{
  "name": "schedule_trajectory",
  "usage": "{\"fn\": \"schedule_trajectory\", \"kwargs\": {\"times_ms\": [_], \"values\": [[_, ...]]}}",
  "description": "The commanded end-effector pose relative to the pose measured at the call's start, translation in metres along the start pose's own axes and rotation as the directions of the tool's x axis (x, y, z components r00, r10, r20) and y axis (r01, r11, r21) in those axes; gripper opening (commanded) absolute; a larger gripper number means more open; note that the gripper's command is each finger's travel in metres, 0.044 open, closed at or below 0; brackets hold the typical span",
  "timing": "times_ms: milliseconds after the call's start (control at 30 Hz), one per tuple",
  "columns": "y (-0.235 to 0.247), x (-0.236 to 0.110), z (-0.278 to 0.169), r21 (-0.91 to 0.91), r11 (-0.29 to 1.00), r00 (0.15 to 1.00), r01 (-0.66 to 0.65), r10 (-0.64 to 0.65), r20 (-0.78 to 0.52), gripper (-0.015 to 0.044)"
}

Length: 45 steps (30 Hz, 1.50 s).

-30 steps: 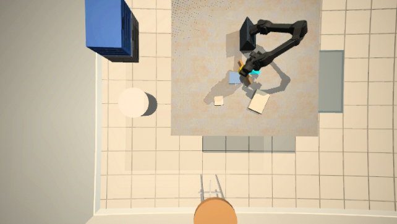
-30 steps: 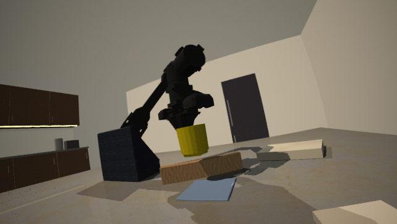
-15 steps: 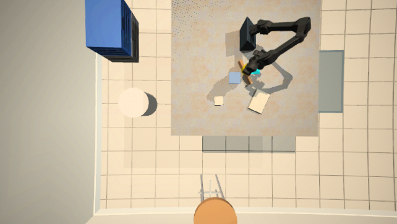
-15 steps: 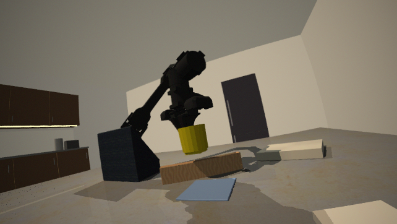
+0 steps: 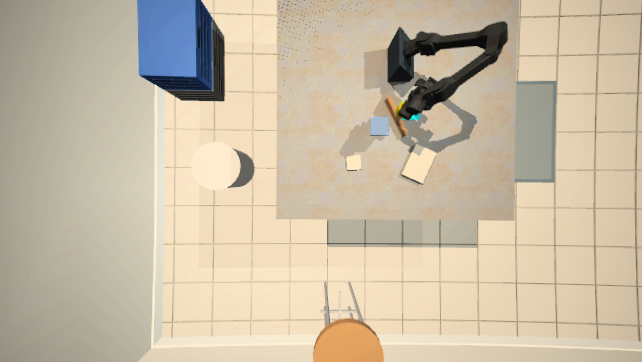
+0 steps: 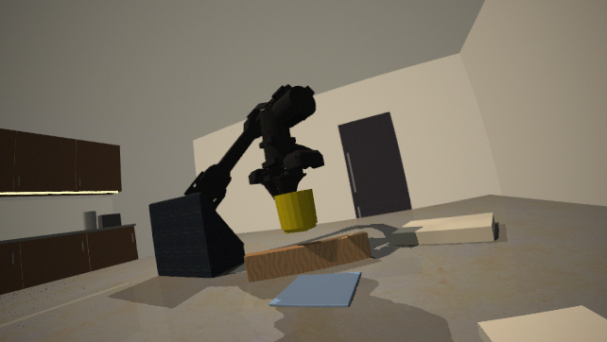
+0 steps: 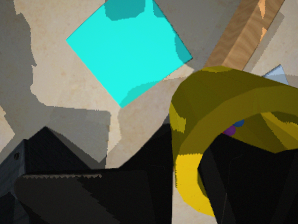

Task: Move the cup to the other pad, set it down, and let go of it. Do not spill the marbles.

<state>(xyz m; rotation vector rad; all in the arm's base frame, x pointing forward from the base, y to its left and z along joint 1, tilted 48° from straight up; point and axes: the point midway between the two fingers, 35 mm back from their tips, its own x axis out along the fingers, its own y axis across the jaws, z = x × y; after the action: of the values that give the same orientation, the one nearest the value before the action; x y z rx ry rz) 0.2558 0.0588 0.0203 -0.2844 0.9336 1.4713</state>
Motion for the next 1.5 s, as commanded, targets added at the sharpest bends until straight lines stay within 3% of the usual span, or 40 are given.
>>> {"fn": "schedule_trajectory", "kwargs": {"times_ms": [0,1467], "values": [[0.008,-0.001,0.006,0.004,1.0,1.0,0.002,-0.002,0.005,0.0],[0.068,-0.002,0.051,0.006,1.0,1.0,-0.001,0.001,0.007,0.0]]}}
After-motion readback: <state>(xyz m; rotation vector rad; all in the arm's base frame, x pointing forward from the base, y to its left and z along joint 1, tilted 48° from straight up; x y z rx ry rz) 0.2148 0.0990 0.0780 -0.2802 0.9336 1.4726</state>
